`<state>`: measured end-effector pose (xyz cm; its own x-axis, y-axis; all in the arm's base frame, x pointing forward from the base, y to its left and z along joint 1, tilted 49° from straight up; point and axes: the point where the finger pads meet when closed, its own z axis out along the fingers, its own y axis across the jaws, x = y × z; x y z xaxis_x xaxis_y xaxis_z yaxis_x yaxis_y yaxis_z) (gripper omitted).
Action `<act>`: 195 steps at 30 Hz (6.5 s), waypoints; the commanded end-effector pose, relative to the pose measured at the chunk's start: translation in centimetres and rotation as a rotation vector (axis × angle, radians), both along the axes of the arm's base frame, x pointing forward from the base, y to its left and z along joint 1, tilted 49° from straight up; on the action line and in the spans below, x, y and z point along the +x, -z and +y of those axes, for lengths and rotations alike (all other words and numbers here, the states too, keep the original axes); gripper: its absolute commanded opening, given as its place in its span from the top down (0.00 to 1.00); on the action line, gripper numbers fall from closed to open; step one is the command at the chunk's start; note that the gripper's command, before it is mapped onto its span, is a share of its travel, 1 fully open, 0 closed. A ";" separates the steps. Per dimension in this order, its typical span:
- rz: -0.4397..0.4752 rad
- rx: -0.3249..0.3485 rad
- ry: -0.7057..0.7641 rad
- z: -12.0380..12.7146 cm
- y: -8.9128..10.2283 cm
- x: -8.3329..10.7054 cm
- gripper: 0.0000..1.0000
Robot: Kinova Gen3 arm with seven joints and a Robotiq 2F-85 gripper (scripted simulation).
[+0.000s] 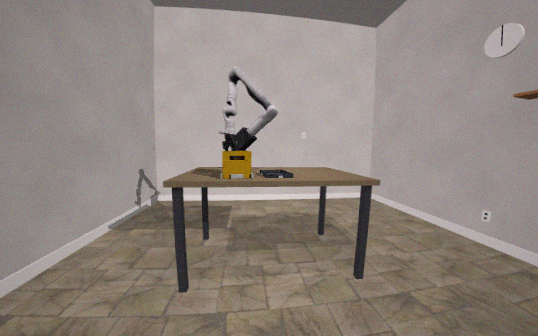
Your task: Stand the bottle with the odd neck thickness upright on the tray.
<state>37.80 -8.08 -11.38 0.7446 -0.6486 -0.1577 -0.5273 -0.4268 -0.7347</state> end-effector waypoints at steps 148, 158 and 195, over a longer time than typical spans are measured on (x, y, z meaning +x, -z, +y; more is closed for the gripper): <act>0.000 0.000 0.003 1.6 -10.4 -4.9 0.36; 0.000 0.000 0.003 2.4 -9.7 -4.4 0.36; 0.000 0.001 0.003 3.9 -8.1 -3.4 0.36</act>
<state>34.42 -4.35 -3.23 0.7447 -0.6490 -0.1557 -0.5268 -0.4283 -0.7342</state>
